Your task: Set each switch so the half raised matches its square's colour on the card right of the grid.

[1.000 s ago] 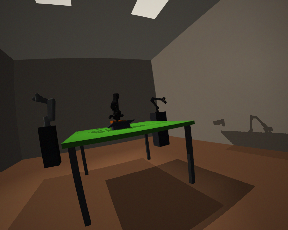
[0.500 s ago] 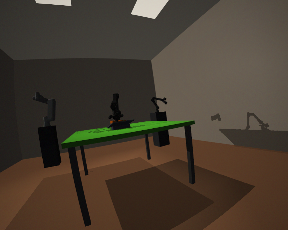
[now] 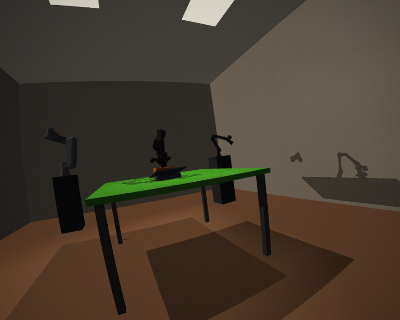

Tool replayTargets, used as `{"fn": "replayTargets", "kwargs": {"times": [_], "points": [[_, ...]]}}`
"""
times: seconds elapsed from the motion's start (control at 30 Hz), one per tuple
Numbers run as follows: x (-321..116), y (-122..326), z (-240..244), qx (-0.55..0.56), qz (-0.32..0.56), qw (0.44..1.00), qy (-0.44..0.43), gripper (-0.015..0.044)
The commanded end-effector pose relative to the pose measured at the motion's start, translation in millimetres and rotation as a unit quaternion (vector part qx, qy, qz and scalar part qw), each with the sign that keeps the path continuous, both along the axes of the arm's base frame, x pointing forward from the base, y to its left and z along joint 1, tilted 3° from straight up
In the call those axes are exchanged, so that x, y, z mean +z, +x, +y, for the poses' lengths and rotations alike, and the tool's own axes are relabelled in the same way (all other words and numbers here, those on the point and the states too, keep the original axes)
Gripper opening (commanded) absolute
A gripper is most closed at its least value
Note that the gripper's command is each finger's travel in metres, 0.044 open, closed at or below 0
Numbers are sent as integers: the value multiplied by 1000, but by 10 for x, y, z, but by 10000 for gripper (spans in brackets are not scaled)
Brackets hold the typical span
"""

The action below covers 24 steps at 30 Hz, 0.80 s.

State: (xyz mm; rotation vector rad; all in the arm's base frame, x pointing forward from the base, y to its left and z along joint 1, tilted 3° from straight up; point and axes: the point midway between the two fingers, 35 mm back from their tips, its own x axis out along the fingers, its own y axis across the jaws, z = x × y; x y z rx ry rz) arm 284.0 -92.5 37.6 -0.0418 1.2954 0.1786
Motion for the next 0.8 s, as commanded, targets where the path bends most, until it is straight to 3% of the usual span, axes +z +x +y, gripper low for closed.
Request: {"fn": "replayTargets", "kwargs": {"times": [0.0,0.2,0.57,0.77], "points": [[354,-30,-62,-2,-12,1000,-10,0],[359,-42,31,-1,-11,1000,-10,0],[317,-583,1267,-1,-9,1000,-5,0],[137,-577,1339,-2,-16,1000,-3,0]]}}
